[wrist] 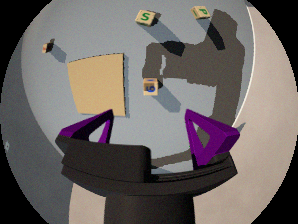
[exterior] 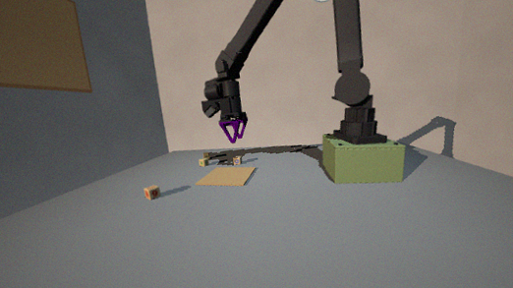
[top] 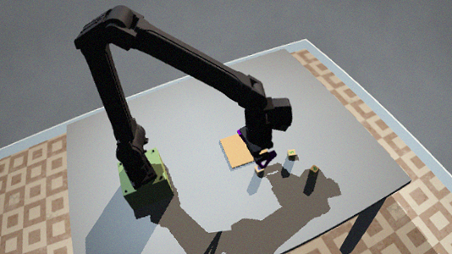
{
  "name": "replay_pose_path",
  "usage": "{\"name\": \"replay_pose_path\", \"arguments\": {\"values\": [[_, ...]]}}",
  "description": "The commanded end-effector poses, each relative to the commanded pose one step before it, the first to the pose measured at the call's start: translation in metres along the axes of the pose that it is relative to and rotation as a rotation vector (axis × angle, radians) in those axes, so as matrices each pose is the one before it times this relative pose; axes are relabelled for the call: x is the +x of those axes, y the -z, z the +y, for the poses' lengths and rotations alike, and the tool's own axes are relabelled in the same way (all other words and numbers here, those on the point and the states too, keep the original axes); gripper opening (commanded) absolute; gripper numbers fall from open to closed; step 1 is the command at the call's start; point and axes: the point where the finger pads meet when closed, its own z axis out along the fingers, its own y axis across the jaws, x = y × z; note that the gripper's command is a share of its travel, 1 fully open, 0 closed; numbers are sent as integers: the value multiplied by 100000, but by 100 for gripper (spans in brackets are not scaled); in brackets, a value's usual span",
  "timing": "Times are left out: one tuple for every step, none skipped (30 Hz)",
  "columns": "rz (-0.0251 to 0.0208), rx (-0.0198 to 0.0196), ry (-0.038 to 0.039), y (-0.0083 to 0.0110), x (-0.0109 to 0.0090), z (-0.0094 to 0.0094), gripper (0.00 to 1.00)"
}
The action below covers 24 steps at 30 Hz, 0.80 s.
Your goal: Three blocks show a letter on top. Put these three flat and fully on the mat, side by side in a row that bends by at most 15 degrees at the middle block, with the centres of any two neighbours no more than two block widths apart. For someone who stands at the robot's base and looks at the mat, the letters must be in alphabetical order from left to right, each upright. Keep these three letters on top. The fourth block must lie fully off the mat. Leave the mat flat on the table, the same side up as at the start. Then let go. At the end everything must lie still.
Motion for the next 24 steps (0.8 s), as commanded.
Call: {"name": "replay_pose_path", "arguments": {"values": [[-7465, 2337, 516, 2946, -3040, -1258, 100], [0, 0, 0, 0, 0, 0, 100], [0, 0, 0, 0, 0, 0, 100], [0, 0, 0, 0, 0, 0, 100], [0, 0, 0, 0, 0, 0, 100], [0, 0, 0, 0, 0, 0, 100], [0, 0, 0, 0, 0, 0, 100], [0, 0, 0, 0, 0, 0, 100], [0, 0, 0, 0, 0, 0, 100], [0, 0, 0, 0, 0, 0, 100], [0, 0, 0, 0, 0, 0, 100], [0, 0, 0, 0, 0, 0, 100], [151, -57, -179, -63, -25, 98, 100], [980, -347, -714, -406, -151, 631, 100], [1438, -481, -267, -592, -158, 468, 100], [-53, -74, -1094, 20, -531, 481, 100], [-64, -81, -1615, 24, -763, 736, 100], [-59, -16, -2143, 24, -968, 1019, 100], [-60, 38, -2641, 18, -1121, 1333, 100], [-68, 69, -3076, -130, -667, 1279, 100], [6, 152, 0, 135, -519, 376, 100], [-83, -133, -3425, -131, -739, 1651, 100], [0, 0, 0, 122, -435, 392, 100], [0, 0, 0, 0, 0, 0, 100]]}}
